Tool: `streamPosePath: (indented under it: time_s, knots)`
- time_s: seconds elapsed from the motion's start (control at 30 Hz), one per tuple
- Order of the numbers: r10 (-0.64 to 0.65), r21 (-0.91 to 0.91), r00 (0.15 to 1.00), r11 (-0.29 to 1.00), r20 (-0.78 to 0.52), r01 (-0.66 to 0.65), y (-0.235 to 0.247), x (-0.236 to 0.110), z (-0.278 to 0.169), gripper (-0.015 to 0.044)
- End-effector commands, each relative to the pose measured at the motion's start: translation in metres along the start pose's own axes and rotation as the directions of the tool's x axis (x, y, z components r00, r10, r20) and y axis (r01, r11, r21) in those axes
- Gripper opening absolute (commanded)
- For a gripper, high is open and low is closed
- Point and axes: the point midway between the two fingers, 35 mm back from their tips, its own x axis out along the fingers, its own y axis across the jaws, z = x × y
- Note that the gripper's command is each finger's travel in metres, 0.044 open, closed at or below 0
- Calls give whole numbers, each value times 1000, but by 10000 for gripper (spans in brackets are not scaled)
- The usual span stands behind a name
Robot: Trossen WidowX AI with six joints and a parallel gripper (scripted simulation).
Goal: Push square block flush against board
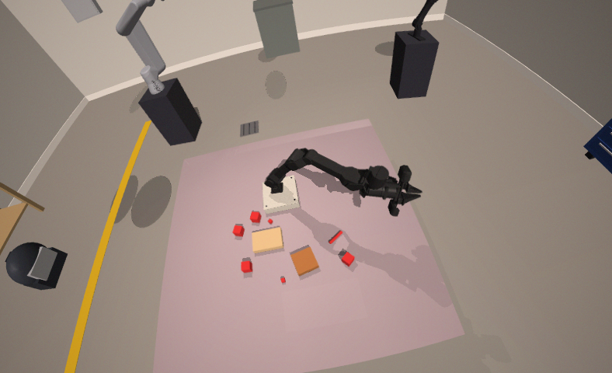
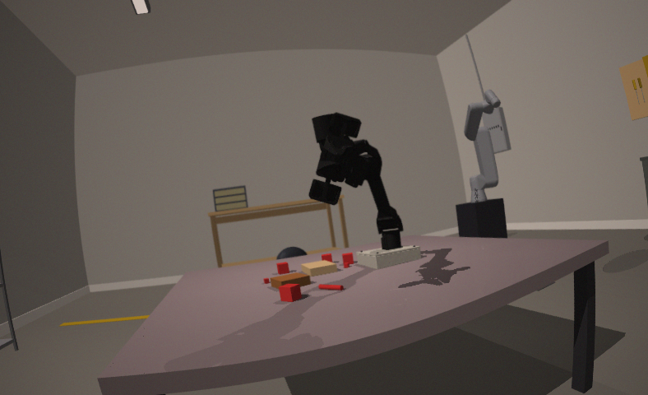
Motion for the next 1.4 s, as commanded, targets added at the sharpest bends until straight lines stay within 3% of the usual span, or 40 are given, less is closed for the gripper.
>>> streamPosePath:
  time_s: [0.0, 0.33, 0.7, 1.37]
  knots:
    - [46, 97, 998, 994, -30, -43, 15, -11, -17, 0]
    - [182, 380, 978, 916, -99, -132, 64, -44, -60, 0]
    - [328, 663, 931, 735, -159, -146, 116, -86, -99, 0]
    - [573, 962, 791, 263, -214, 71, 204, -183, -148, 0]
